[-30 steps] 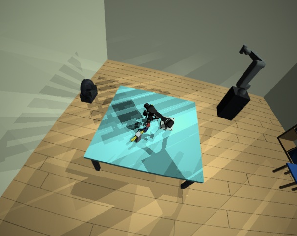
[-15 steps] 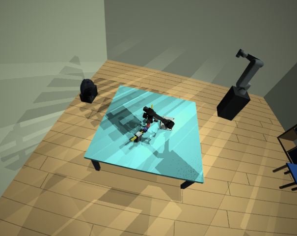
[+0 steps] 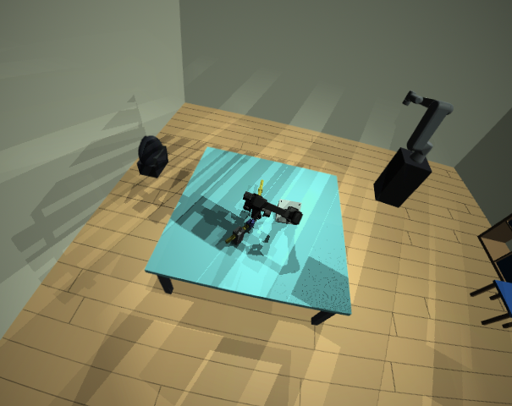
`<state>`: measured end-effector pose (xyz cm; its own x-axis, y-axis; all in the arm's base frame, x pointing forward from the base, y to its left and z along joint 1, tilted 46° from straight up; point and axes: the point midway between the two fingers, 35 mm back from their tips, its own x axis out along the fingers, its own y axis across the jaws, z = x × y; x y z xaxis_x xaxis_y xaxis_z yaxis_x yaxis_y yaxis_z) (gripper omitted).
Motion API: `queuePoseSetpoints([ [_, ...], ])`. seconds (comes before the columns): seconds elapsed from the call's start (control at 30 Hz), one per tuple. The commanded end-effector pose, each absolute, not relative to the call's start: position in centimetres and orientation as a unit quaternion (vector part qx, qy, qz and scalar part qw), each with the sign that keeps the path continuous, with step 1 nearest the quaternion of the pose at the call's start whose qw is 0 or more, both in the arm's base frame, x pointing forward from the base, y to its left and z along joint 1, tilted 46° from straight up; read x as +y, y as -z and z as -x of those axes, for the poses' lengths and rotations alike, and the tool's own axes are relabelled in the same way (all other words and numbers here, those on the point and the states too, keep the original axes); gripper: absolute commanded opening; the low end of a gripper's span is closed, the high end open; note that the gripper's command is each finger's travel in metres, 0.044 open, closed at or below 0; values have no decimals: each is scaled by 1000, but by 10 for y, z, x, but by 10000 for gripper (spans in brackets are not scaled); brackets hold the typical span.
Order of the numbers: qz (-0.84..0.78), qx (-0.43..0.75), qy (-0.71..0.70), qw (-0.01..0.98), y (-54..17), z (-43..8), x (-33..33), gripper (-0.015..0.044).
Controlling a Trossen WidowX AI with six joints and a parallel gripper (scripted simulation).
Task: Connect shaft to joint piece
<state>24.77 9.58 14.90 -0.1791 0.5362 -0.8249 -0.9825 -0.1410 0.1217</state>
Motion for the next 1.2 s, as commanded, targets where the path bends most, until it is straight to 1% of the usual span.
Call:
queuePoseSetpoints([
  [0.0,319,349,-682,558,-154,-248,100,440],
  [0.63,318,348,-682,558,-130,-244,115,440],
  [0.97,318,348,-682,558,-130,-244,115,182],
  [1.17,318,348,-682,558,-130,-244,115,182],
])
